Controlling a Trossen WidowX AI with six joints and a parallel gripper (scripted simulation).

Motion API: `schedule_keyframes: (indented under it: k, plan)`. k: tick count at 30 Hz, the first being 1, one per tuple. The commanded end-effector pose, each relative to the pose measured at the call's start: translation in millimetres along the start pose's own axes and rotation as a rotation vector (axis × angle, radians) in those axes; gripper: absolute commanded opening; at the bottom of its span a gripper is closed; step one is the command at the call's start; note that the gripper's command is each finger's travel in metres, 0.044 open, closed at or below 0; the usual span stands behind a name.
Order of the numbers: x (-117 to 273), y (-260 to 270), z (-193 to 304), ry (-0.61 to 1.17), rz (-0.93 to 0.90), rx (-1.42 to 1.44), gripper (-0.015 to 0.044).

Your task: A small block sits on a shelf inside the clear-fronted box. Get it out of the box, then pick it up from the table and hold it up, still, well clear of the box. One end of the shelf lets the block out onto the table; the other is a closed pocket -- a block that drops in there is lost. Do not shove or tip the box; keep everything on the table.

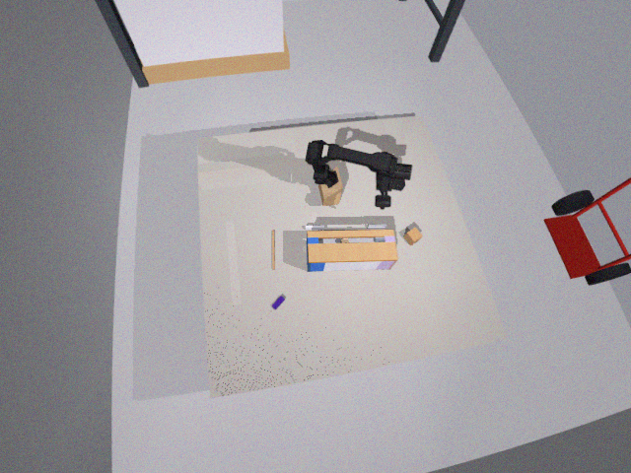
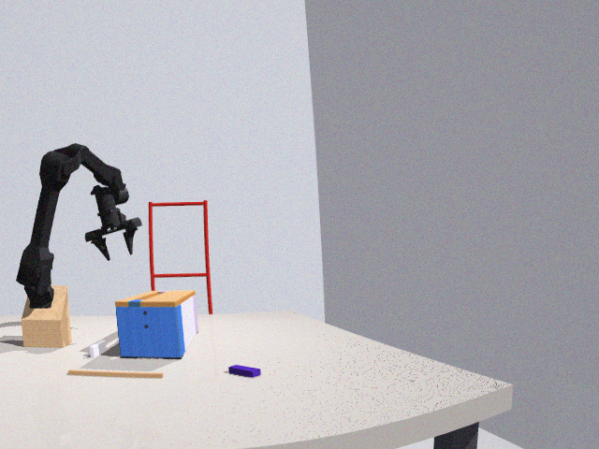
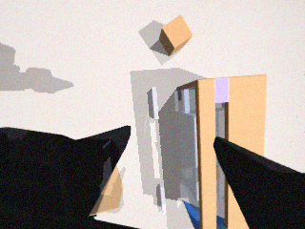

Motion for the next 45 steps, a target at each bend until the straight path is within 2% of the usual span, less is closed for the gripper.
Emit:
schedule_keyframes:
  k: [1,5,8,17,45]
  plan:
    - [-32.1,-40.1,19.9,0.211,-0.012,0.052,0.0400]
    - [-69.2,-82.3,51.9,0.453,-0.079,0.150,0.0400]
    - [-81.9,-95.8,64.6,0.531,-0.115,0.193,0.0400]
    - [-84.6,-95.6,64.9,0.531,-0.115,0.194,0.0400]
    - [-129.6,-90.1,74.2,0.540,-0.119,0.197,0.0400]
Point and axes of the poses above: the point midway between the two fingers, 35 mm back from their tips, its own x axis back along the fingers, its own y axis across the jaws, z = x × y, the point moved 5 cm from there along x, back along the fingers, and after that the axes turned 5 degrees about -x, right-handed, at the moved point
